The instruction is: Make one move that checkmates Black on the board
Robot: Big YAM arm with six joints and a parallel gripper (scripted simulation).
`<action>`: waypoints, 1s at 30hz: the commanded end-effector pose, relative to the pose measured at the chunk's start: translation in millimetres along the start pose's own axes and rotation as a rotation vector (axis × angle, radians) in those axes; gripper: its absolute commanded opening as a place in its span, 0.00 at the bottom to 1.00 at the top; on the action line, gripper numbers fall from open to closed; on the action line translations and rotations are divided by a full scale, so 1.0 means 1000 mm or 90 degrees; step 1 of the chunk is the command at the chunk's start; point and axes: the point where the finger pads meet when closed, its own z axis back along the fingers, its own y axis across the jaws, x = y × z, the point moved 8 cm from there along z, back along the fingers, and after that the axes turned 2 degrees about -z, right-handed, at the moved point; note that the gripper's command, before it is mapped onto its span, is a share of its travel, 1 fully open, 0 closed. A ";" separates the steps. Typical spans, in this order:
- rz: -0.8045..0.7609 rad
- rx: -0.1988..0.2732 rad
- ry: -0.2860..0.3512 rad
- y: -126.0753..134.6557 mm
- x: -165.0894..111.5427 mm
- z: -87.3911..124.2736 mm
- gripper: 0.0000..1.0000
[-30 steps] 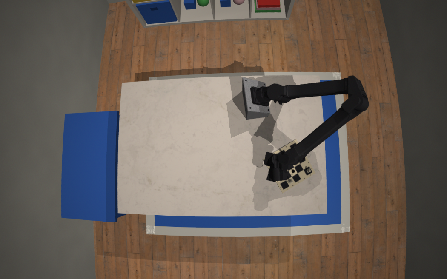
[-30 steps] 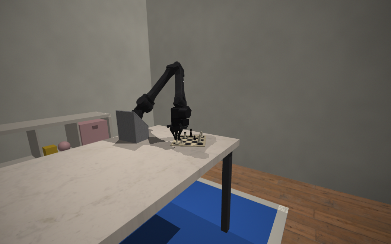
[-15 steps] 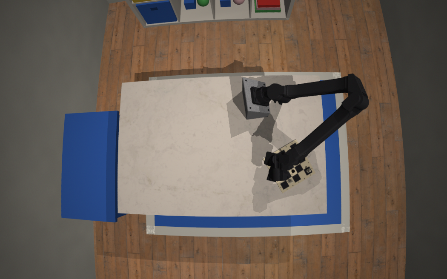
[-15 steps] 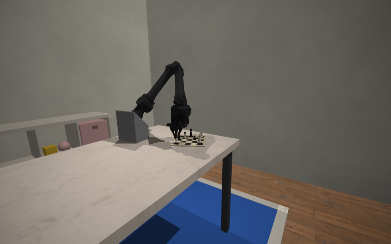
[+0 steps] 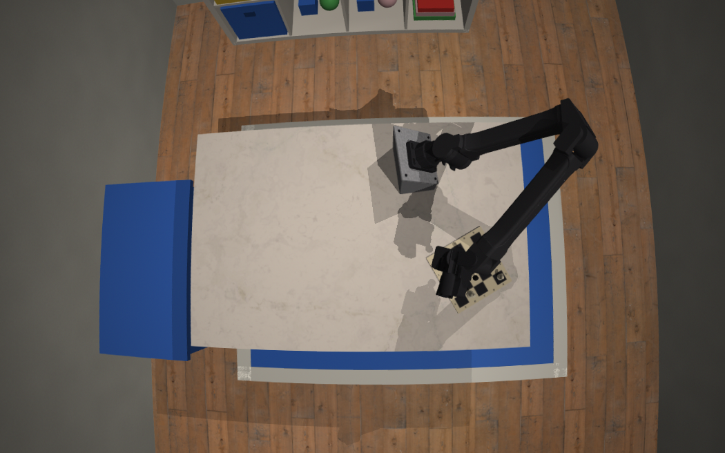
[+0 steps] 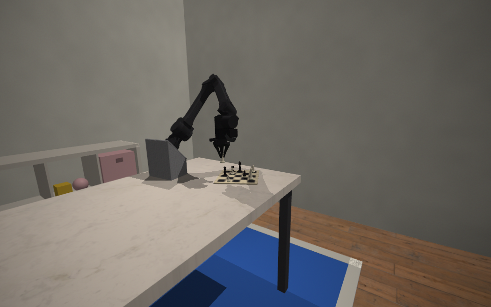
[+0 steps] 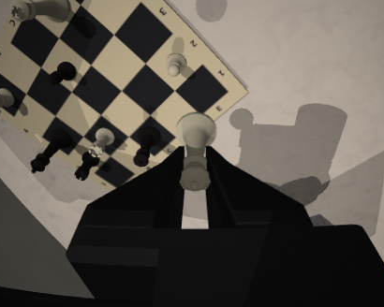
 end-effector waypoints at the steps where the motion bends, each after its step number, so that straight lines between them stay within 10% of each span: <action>1: 0.013 0.003 0.000 -0.003 0.001 0.011 0.00; 11: 0.038 -0.002 0.009 0.008 0.002 0.006 0.00; 22: 0.481 0.006 -0.002 0.172 -0.009 0.013 0.00; 30: 0.479 0.003 0.014 0.144 -0.007 0.005 0.00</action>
